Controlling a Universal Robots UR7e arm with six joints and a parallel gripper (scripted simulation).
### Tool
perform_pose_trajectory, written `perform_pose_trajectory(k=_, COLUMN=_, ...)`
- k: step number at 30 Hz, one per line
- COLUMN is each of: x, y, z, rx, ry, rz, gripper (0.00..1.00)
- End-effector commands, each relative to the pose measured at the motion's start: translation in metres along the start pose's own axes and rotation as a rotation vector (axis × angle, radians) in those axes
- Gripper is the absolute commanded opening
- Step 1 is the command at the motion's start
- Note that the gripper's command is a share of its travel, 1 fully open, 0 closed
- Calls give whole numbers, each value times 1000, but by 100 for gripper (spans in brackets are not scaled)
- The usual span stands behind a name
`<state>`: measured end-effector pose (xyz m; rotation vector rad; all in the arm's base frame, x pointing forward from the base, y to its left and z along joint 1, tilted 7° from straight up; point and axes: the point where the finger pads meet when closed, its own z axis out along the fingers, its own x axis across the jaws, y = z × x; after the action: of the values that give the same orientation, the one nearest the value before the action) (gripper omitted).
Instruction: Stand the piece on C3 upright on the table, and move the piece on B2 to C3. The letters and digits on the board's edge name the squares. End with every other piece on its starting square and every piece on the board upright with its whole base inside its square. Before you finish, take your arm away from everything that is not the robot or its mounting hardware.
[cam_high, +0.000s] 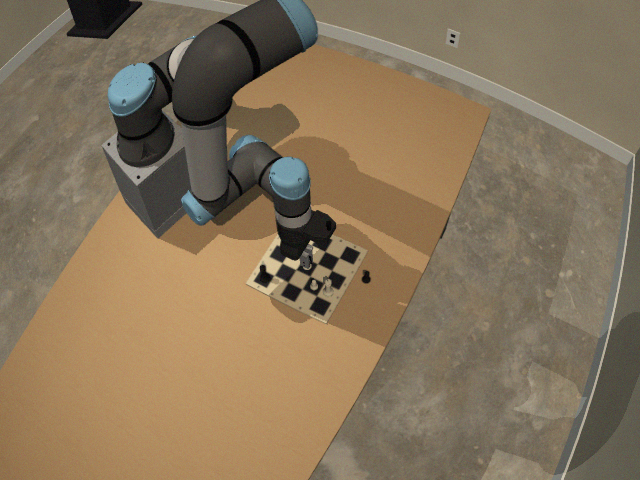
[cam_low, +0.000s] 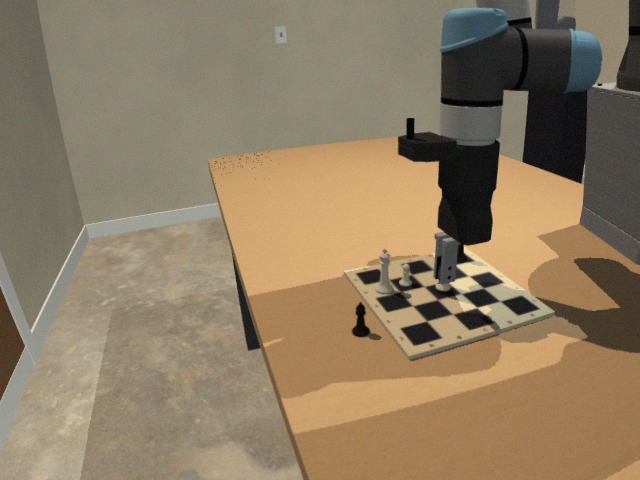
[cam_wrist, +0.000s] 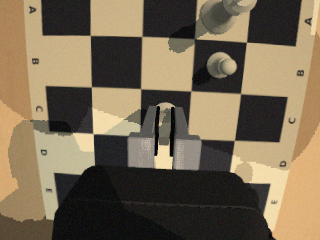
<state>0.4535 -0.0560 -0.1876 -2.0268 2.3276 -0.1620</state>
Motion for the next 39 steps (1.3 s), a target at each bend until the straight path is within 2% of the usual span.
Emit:
perform_pose_trajectory(k=1, x=0, y=-1, z=0, rx=2, ry=0, rz=0, gripper=0)
perform_pose_trajectory(k=39, x=0, y=-1, z=4, rx=3, ry=0, rz=0, gripper=0)
